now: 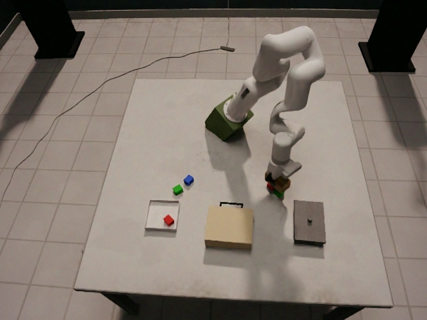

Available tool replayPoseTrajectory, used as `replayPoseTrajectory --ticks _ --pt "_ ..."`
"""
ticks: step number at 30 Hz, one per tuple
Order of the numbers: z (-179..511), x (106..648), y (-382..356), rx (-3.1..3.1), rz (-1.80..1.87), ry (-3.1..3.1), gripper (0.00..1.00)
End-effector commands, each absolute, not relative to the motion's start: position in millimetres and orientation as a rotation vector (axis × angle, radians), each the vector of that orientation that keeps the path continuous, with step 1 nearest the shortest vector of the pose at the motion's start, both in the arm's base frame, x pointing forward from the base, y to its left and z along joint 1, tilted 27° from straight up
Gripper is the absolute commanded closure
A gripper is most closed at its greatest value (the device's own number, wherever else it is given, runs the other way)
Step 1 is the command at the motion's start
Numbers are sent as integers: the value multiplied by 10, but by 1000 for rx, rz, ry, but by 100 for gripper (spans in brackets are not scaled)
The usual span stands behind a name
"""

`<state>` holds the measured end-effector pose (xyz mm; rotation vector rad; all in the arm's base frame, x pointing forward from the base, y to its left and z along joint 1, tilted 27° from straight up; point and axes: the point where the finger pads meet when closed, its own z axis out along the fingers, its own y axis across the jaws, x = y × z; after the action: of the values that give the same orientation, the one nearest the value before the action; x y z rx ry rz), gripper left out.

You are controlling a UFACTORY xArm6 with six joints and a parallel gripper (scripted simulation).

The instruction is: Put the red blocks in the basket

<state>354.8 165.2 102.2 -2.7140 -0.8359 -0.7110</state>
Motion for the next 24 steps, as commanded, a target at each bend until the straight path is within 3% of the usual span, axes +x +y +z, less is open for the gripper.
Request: replayPoseTrajectory --ticks 1,24 --pt "1283 3459 1571 -2749 -638 -843 38" --pt "1804 3257 1392 -2749 -638 -843 38"
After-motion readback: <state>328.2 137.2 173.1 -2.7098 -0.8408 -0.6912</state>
